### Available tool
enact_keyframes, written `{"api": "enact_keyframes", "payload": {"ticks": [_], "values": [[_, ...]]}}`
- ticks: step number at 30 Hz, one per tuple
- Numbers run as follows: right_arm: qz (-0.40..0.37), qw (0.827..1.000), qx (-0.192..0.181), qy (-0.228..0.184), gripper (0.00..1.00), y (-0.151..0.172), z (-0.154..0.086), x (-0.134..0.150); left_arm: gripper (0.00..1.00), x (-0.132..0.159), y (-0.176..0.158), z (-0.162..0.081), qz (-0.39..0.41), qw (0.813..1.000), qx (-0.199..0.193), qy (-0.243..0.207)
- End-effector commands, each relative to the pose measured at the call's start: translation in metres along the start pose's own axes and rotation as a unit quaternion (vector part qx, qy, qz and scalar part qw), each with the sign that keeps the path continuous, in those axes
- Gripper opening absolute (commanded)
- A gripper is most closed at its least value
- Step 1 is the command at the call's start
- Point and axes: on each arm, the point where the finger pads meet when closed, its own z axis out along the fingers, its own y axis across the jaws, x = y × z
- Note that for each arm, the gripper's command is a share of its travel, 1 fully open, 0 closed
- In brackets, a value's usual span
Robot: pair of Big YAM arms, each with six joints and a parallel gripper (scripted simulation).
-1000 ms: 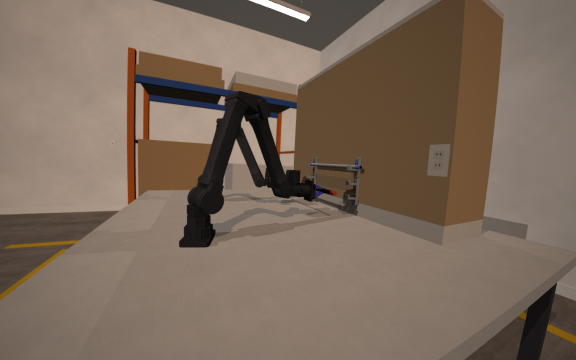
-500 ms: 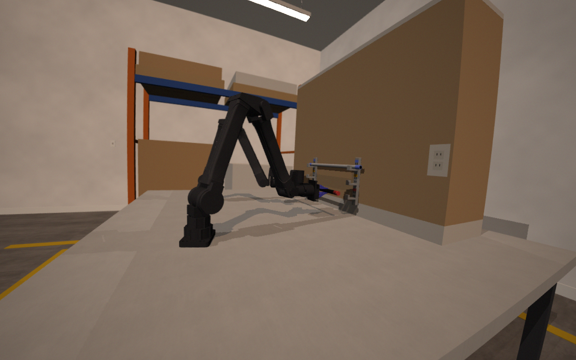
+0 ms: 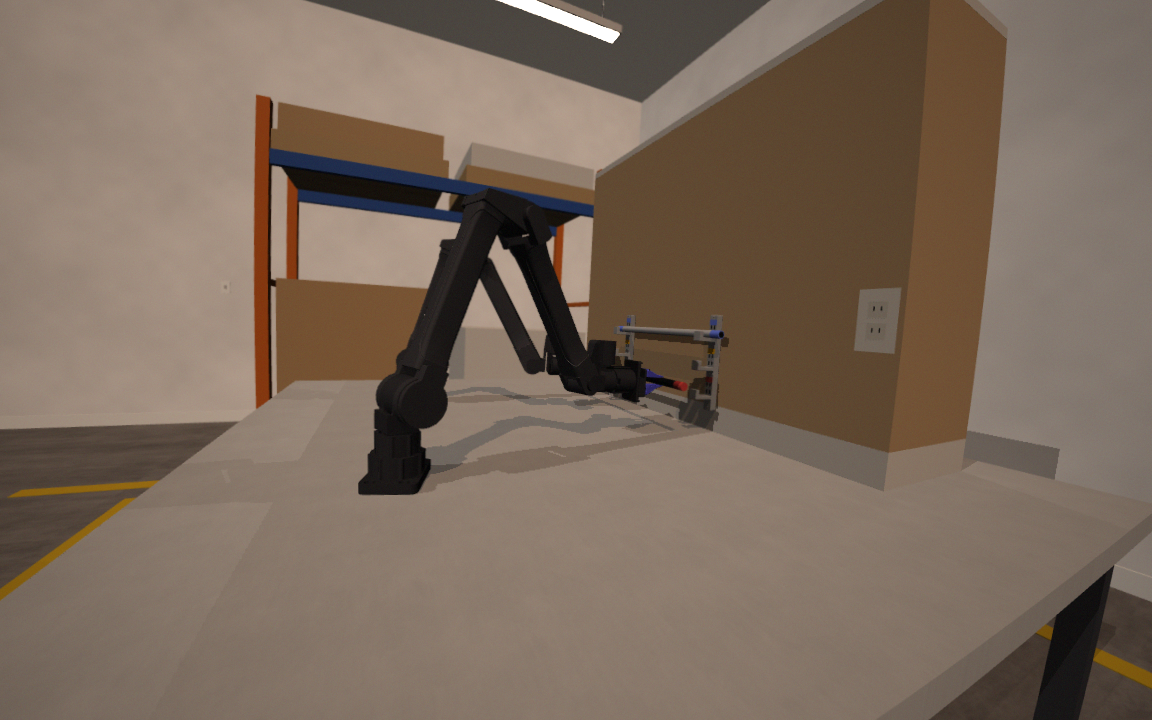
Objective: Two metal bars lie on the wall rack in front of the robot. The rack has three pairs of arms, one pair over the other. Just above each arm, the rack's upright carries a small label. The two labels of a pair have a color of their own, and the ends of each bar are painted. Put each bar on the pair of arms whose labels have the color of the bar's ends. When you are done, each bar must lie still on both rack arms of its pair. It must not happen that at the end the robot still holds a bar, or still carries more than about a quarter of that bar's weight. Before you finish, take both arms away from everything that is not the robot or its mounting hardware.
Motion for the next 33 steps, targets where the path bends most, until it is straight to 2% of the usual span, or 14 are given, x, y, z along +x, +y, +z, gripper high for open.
{"api": "enact_keyframes", "payload": {"ticks": [1,11,33], "values": [[0.020,0.999,0.037,0.006,0.00,-0.040,0.028,0.002,0.00,0.004,0.035,0.025,-0.022,0.999,-0.037,0.009],[0.020,0.999,0.037,0.006,0.00,-0.043,0.045,0.002,0.00,0.004,0.037,0.042,-0.022,0.999,-0.037,0.009],[0.020,0.999,0.037,0.006,0.00,-0.046,0.048,0.002,0.00,0.004,0.041,0.045,-0.022,0.999,-0.037,0.009]]}}
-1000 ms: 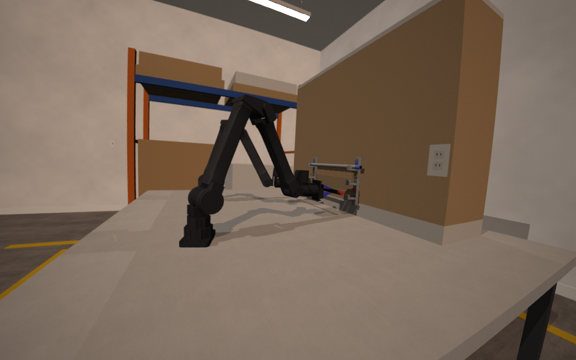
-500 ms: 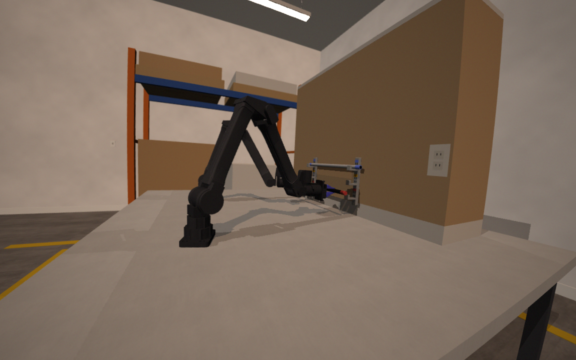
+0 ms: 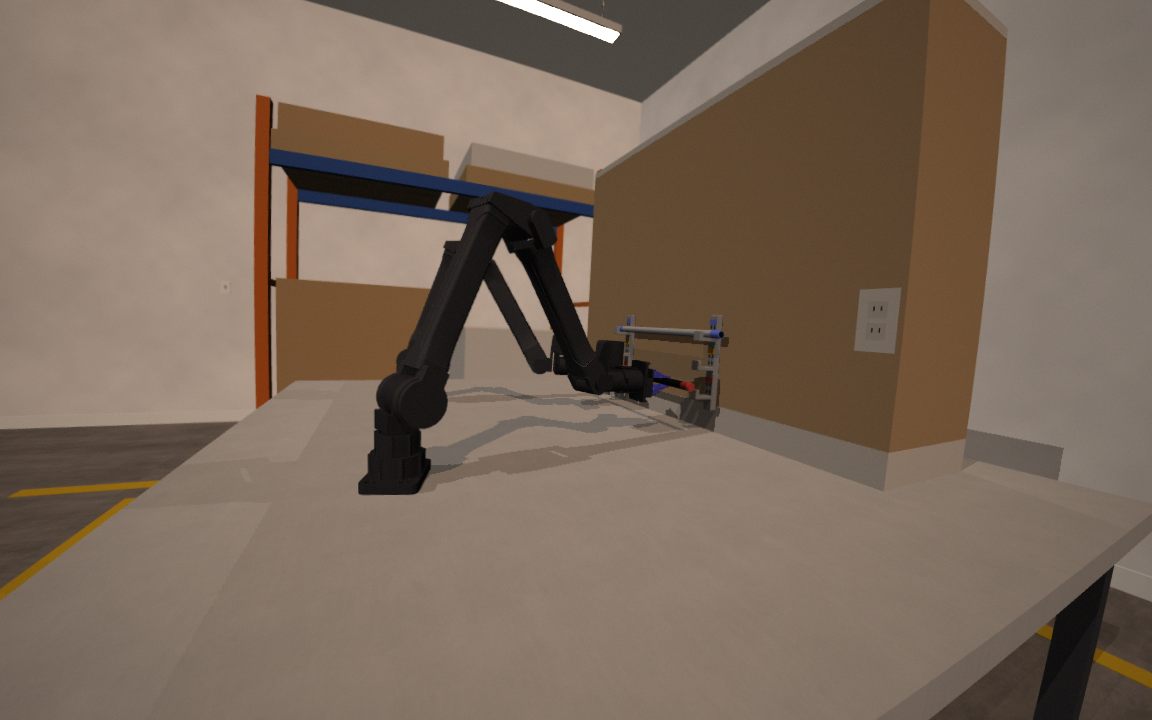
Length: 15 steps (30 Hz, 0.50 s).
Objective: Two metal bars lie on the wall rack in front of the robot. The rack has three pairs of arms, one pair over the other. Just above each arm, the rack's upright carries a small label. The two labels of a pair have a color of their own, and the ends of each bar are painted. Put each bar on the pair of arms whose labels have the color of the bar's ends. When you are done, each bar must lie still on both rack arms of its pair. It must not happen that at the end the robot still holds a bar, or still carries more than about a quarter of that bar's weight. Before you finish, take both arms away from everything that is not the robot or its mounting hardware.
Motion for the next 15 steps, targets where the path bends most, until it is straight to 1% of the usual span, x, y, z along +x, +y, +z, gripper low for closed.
{"api": "enact_keyframes", "payload": {"ticks": [1,15], "values": [[0.021,0.999,0.042,0.005,0.00,-0.048,0.026,0.002,0.00,0.004,0.042,0.023,-0.023,0.999,-0.041,0.008],[0.021,0.999,0.042,0.005,0.00,-0.051,0.037,0.002,0.00,0.004,0.046,0.034,-0.023,0.999,-0.041,0.008]]}}
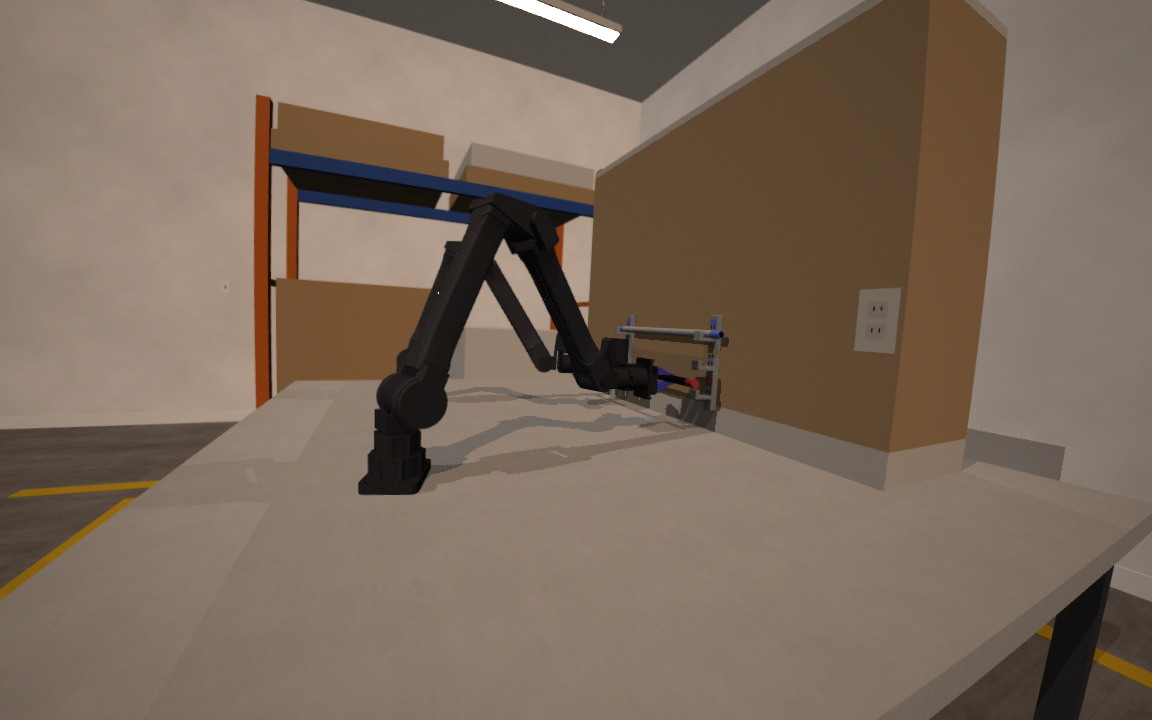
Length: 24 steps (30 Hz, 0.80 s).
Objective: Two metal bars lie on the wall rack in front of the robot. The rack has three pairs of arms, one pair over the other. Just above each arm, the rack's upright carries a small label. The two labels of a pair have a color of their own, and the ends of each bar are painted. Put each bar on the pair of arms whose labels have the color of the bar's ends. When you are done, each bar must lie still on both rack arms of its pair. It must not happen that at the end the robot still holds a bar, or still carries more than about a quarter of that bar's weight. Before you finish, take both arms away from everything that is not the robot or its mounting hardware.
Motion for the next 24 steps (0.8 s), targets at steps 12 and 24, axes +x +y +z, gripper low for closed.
{"api": "enact_keyframes", "payload": {"ticks": [12,24], "values": [[0.019,0.999,0.039,0.004,0.00,-0.0429,0.0288,0.0017,0.00,0.0039,0.0368,0.0235,-0.021,0.999,-0.038,0.008],[0.019,0.999,0.039,0.004,0.00,-0.0439,0.0306,0.0019,0.00,0.0036,0.0374,0.0242,-0.021,0.999,-0.038,0.008]]}}
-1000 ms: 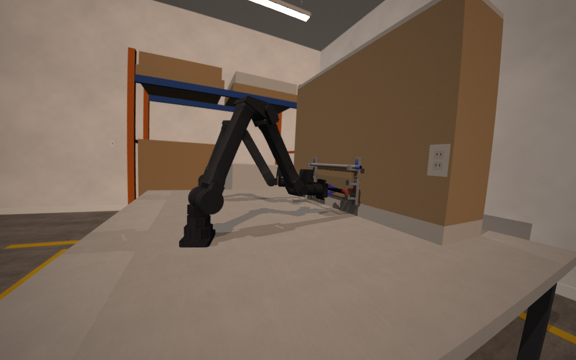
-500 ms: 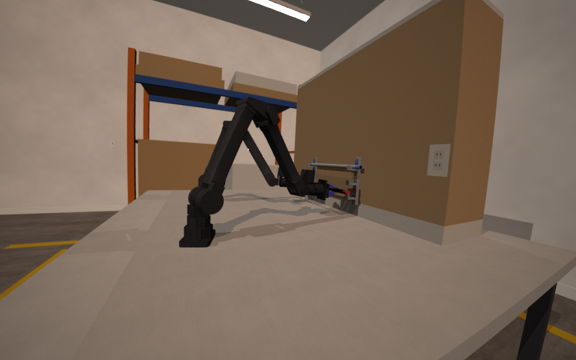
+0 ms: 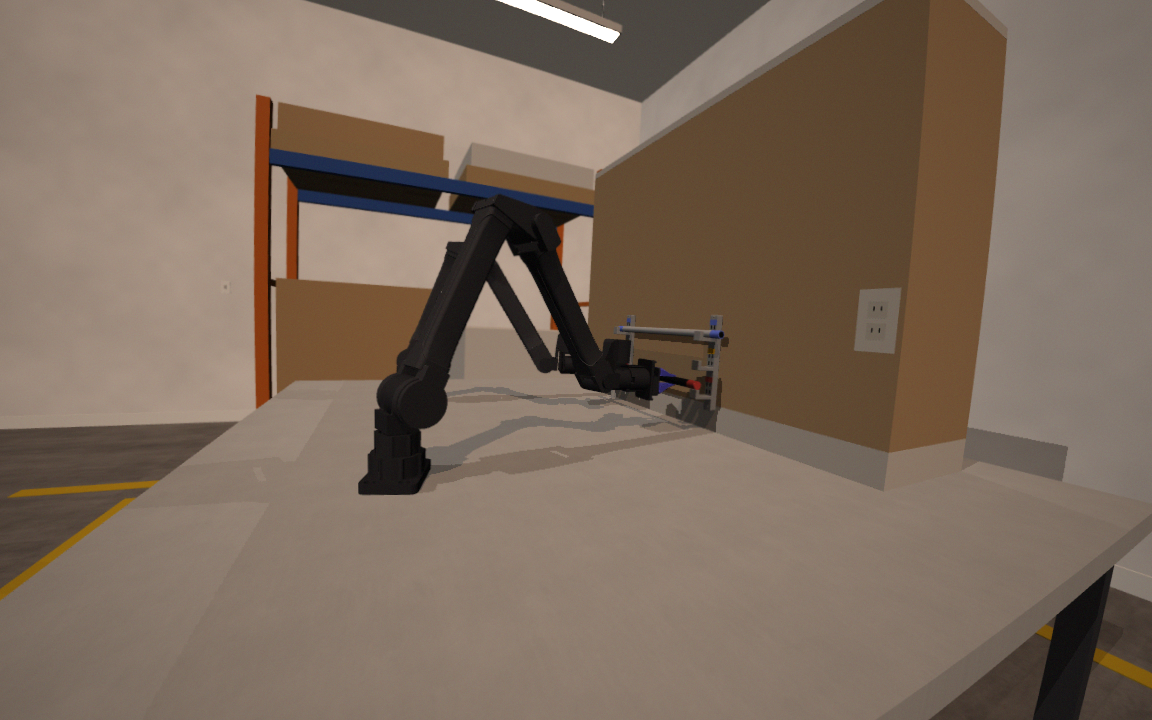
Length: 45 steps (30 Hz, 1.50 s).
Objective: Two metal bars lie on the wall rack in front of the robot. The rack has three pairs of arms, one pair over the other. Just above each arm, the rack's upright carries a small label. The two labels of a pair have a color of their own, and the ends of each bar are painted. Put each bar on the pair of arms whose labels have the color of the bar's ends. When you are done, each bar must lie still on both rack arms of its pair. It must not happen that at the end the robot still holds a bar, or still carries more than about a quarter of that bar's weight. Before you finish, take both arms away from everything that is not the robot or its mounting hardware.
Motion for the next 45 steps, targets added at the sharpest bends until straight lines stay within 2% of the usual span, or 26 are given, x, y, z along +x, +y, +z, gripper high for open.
{"api": "enact_keyframes", "payload": {"ticks": [1,45], "values": [[0.020,0.999,0.042,0.006,0.00,-0.0475,0.0245,0.0028,0.00,0.0029,0.0410,0.0198,-0.022,0.999,-0.040,0.007],[0.020,0.999,0.042,0.006,0.00,-0.0530,0.0257,0.0043,0.00,0.0015,0.0447,0.0179,-0.022,0.999,-0.040,0.007]]}}
